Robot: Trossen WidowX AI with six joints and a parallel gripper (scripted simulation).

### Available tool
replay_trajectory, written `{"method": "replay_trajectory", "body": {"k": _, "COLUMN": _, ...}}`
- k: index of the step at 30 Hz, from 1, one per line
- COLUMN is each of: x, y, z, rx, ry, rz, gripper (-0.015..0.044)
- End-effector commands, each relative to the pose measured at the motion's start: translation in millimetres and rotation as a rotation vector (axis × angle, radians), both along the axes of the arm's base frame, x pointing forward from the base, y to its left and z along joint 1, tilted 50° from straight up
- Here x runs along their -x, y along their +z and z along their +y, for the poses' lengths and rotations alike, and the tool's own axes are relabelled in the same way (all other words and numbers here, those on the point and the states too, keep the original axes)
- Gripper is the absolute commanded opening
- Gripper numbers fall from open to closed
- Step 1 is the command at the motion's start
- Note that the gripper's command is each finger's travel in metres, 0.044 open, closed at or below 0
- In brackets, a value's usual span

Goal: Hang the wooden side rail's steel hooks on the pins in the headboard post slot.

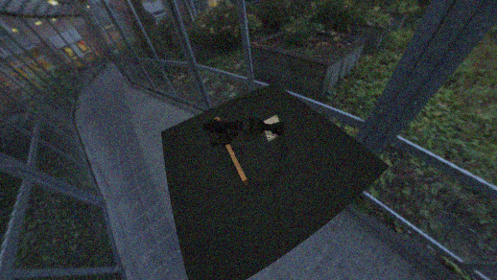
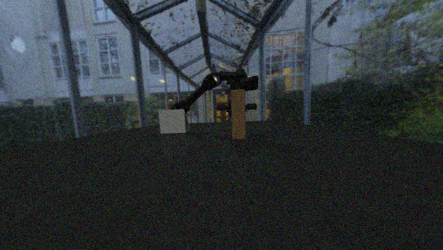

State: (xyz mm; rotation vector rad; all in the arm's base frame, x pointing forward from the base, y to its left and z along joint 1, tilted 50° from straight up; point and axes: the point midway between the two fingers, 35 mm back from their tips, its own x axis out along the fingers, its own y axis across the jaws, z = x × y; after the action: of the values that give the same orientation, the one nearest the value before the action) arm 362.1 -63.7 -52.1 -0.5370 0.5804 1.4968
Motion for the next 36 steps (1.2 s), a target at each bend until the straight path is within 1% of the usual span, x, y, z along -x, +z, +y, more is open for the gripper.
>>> {"method": "replay_trajectory", "body": {"k": 1, "x": 0.0, "y": -0.3, "z": -5.1, "rx": 0.003, "ry": -0.009, "rz": -0.004, "gripper": 0.0000}}
{"method": "replay_trajectory", "body": {"k": 36, "x": -0.5, "y": -2.7, "z": -7.6, "rx": 0.003, "ry": -0.009, "rz": -0.004, "gripper": 0.0000}}
